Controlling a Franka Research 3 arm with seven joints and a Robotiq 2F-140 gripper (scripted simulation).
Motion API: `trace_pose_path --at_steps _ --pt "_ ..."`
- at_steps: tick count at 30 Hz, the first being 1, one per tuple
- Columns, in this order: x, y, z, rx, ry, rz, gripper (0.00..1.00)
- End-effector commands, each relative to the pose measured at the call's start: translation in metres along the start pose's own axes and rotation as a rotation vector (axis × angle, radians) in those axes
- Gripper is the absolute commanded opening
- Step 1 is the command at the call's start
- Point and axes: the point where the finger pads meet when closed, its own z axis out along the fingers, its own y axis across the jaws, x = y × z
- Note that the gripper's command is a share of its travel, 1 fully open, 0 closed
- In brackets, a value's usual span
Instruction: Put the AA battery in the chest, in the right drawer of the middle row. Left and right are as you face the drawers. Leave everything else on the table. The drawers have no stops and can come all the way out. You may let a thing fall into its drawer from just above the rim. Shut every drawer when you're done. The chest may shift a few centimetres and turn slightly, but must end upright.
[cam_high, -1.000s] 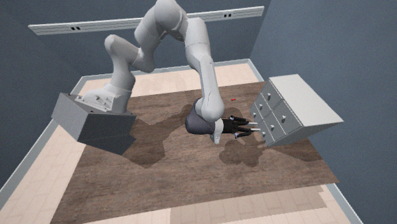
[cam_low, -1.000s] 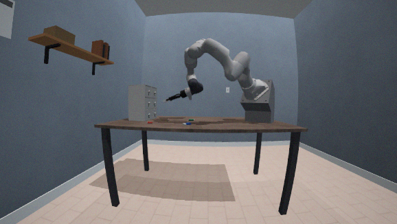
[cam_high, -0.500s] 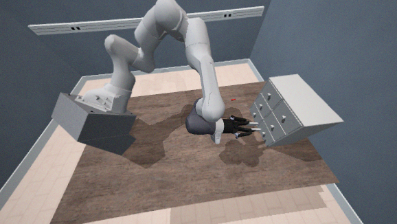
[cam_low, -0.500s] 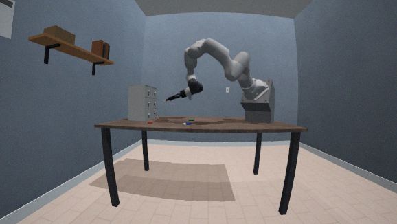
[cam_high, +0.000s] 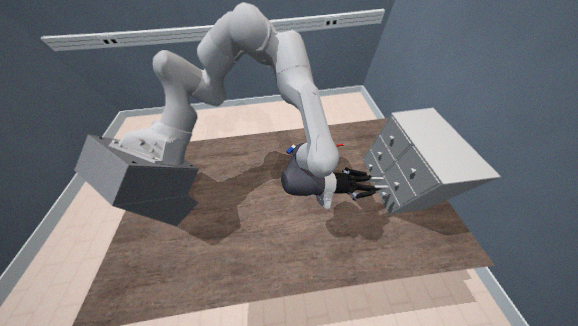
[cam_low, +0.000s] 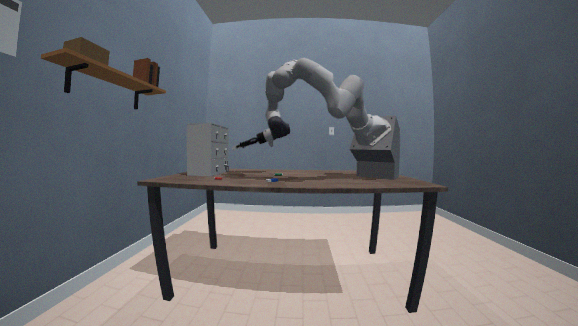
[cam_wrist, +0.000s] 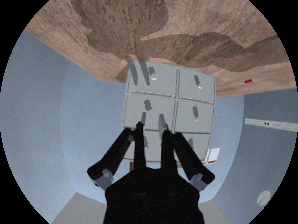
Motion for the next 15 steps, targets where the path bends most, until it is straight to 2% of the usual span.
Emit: trace_pose_path --at_steps 1,8,15 --pt "0.004 -0.004 0.006 0.013 0.007 0.011 0.28" --pt "0.003 -0.004 0.023 0.013 0.007 0.011 0.28" --pt "0.003 -0.004 0.028 0.013 0.007 0.011 0.28"
